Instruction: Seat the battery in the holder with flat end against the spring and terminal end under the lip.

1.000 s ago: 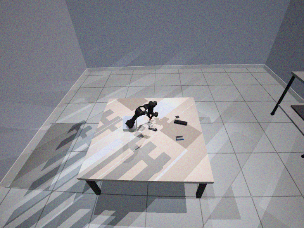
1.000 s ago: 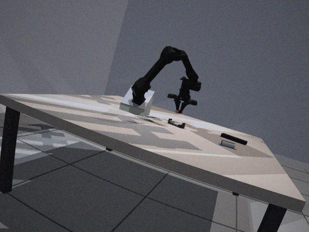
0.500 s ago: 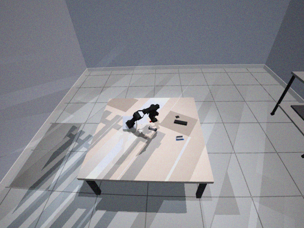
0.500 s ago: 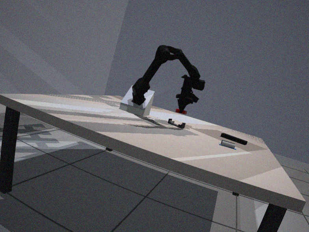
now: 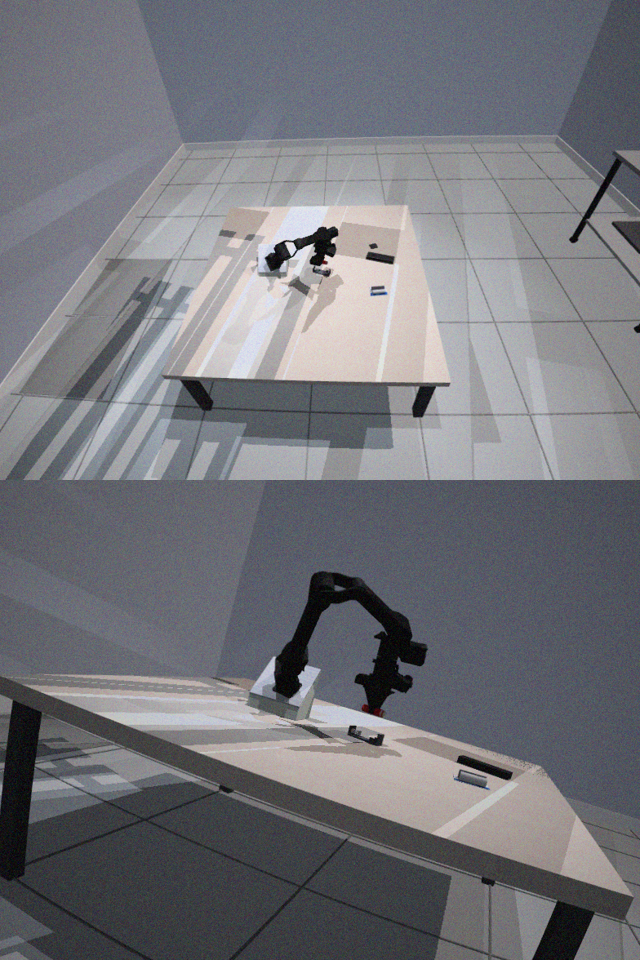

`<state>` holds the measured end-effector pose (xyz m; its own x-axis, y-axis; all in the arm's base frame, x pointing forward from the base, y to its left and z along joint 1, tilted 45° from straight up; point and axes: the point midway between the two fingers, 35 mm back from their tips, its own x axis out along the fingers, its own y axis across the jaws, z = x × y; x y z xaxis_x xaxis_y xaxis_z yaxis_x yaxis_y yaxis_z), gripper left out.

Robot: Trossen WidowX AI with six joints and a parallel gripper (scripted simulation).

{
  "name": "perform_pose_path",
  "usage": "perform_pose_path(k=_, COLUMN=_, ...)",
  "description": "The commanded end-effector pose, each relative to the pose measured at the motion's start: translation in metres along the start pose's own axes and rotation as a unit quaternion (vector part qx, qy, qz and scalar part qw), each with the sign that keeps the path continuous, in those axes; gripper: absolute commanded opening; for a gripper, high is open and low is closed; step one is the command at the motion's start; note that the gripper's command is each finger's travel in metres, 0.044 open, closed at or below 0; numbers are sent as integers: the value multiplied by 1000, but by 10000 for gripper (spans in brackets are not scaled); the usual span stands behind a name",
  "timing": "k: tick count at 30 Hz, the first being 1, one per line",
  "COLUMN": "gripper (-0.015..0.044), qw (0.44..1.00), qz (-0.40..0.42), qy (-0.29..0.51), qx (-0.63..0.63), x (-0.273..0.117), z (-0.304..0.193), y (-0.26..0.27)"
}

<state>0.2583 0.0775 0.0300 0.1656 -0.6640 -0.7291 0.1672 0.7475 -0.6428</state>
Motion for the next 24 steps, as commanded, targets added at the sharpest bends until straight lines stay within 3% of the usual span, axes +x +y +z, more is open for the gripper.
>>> perform_pose_path(k=1, gripper=63, qw=1000, qz=-1, qy=-1, qx=23, x=0, z=0, y=-4)
perform_pose_path(k=24, gripper=63, qw=993, qz=7, qy=-119, qx=13, x=37, z=5, y=-4)
